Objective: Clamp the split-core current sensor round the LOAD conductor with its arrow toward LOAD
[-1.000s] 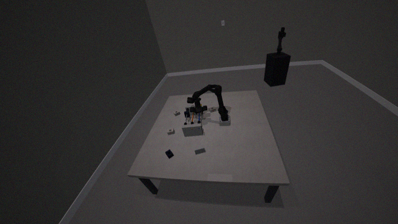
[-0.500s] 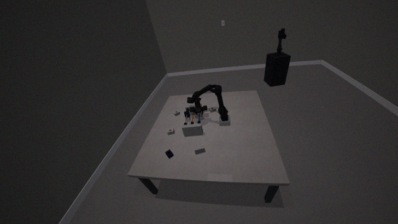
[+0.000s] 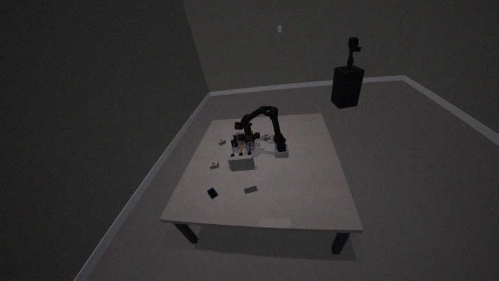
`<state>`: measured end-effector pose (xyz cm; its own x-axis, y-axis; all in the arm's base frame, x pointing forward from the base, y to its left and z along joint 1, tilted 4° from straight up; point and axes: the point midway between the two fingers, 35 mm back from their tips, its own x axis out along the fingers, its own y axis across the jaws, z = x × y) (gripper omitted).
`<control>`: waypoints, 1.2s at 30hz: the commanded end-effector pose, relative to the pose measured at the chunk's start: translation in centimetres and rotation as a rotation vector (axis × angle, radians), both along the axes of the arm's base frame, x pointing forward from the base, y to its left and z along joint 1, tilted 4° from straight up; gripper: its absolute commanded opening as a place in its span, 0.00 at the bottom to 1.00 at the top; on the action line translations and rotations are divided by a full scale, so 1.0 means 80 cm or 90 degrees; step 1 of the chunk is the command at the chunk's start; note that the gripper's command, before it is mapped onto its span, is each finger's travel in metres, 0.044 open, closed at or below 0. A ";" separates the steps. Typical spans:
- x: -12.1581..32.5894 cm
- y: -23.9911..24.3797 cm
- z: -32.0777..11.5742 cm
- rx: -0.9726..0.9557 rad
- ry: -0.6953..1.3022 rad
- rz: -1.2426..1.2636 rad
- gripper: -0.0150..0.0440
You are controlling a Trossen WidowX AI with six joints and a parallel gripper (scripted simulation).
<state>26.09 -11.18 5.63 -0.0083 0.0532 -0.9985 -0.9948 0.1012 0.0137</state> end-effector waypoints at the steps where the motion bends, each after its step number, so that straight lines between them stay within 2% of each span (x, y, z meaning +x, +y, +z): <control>1: 0.000 0.000 0.001 0.000 -0.001 0.000 0.25; 32: 0.002 0.000 -0.006 0.001 0.001 0.000 0.25; 36: 0.001 0.000 -0.001 0.001 0.003 0.001 0.43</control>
